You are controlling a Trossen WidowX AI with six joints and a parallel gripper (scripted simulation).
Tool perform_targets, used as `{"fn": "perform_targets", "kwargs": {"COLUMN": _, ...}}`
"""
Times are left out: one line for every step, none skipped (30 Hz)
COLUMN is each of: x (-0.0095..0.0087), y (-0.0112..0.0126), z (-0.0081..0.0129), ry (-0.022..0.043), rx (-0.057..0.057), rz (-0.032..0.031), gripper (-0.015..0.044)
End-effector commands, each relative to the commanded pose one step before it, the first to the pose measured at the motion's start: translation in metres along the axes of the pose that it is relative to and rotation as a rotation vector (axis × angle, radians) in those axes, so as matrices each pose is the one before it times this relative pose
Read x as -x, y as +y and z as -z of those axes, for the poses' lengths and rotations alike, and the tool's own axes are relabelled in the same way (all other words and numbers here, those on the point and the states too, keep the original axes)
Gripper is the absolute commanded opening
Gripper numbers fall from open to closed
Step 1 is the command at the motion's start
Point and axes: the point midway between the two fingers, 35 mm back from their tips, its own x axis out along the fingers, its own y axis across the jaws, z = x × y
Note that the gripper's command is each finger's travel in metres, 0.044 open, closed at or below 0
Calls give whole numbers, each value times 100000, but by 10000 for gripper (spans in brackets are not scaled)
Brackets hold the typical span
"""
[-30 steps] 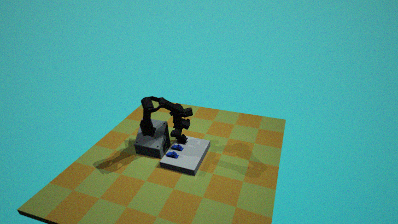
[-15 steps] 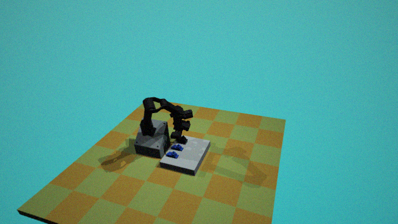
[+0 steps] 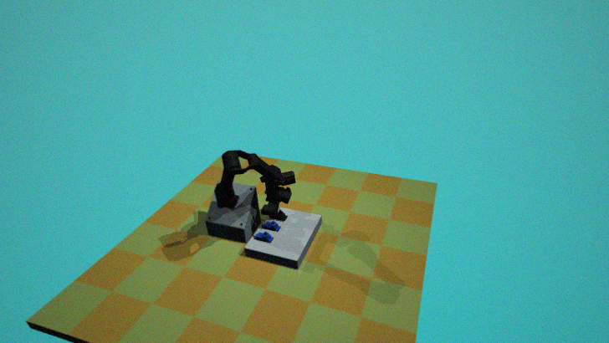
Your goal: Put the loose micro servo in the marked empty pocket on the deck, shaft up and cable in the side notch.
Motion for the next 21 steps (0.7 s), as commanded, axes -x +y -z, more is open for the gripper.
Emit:
{"fn": "perform_targets", "kwargs": {"x": -359, "y": -43, "z": -130, "ry": -827, "rx": 543, "rz": 496, "gripper": 0}}
{"fn": "perform_targets", "kwargs": {"x": -93, "y": -1, "z": 1, "ry": 1, "rx": 0, "rz": 5, "gripper": 0}}
{"fn": "perform_targets", "kwargs": {"x": -63, "y": -1, "z": 1, "ry": 0, "rx": 0, "rz": 4, "gripper": 0}}
{"fn": "perform_targets", "kwargs": {"x": 119, "y": 17, "z": 93, "ry": 4, "rx": 4, "rz": -8, "gripper": 26}}
{"fn": "perform_targets", "kwargs": {"x": 96, "y": 14, "z": 122, "ry": 5, "rx": 5, "rz": -9, "gripper": 53}}
{"fn": "perform_targets", "kwargs": {"x": -12, "y": -4, "z": 24, "ry": 1, "rx": 1, "rz": 1, "gripper": 79}}
{"fn": "perform_targets", "kwargs": {"x": -2, "y": -1, "z": 12, "ry": 1, "rx": 0, "rz": 0, "gripper": 105}}
{"fn": "perform_targets", "kwargs": {"x": 0, "y": 0, "z": 0, "ry": 0, "rx": 0, "rz": 0, "gripper": 131}}
{"fn": "perform_targets", "kwargs": {"x": 0, "y": 0, "z": 14, "ry": 1, "rx": 1, "rz": 0, "gripper": 157}}
{"fn": "perform_targets", "kwargs": {"x": 0, "y": 0, "z": 0, "ry": 0, "rx": 0, "rz": 0, "gripper": 184}}
{"fn": "perform_targets", "kwargs": {"x": -1, "y": -1, "z": 11, "ry": 1, "rx": 0, "rz": 0, "gripper": 187}}
{"fn": "perform_targets", "kwargs": {"x": 0, "y": 0, "z": 0, "ry": 0, "rx": 0, "rz": 0, "gripper": 187}}
{"fn": "perform_targets", "kwargs": {"x": 273, "y": 15, "z": -24, "ry": -9, "rx": 5, "rz": -37, "gripper": 187}}
{"fn": "perform_targets", "kwargs": {"x": 445, "y": 23, "z": -32, "ry": -11, "rx": 7, "rz": -51, "gripper": 187}}
{"fn": "perform_targets", "kwargs": {"x": 671, "y": 19, "z": -19, "ry": -8, "rx": 8, "rz": -58, "gripper": 187}}
{"fn": "perform_targets", "kwargs": {"x": 963, "y": -39, "z": 66, "ry": 6, "rx": 7, "rz": -40, "gripper": 187}}
{"fn": "perform_targets", "kwargs": {"x": 646, "y": -86, "z": 152, "ry": 17, "rx": 4, "rz": 1, "gripper": 187}}
{"fn": "perform_targets", "kwargs": {"x": 393, "y": -81, "z": 193, "ry": 18, "rx": 4, "rz": 11, "gripper": 187}}
{"fn": "perform_targets", "kwargs": {"x": 138, "y": -72, "z": 119, "ry": 10, "rx": 3, "rz": 9, "gripper": 187}}
{"fn": "perform_targets", "kwargs": {"x": 0, "y": -3, "z": -21, "ry": -1, "rx": -1, "rz": 0, "gripper": 187}}
{"fn": "perform_targets", "kwargs": {"x": 0, "y": 8, "z": -59, "ry": -3, "rx": -3, "rz": 0, "gripper": 187}}
